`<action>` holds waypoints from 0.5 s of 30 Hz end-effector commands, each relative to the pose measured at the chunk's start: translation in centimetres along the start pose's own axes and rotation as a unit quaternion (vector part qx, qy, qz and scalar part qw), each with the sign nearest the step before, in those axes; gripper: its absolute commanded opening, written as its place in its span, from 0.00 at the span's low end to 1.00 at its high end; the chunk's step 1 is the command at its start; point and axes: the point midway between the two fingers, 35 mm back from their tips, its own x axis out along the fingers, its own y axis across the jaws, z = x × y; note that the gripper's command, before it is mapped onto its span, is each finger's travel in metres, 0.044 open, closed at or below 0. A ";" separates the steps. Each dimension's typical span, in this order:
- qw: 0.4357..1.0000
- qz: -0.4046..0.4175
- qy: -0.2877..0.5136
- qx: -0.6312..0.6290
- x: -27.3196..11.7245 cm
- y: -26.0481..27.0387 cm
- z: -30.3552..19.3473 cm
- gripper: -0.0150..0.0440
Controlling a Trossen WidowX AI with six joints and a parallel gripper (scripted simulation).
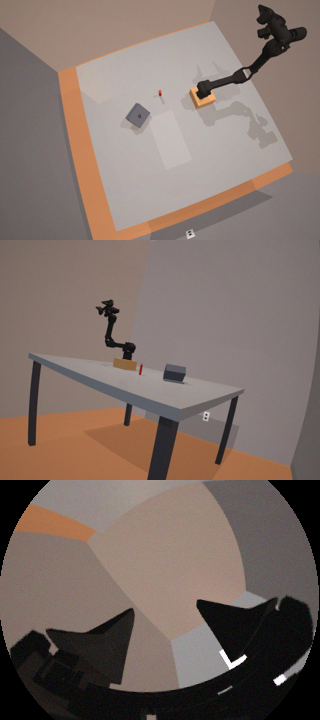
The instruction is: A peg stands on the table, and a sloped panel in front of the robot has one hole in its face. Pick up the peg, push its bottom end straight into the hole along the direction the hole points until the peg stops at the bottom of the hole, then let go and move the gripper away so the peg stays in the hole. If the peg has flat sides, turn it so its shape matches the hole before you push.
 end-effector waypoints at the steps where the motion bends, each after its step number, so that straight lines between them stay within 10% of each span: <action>1: 1.000 0.000 0.001 -0.002 0.0 -0.1 0.0 0.98; 15: 0.988 -0.033 0.071 -0.134 -0.6 -6.5 -1.9 1.00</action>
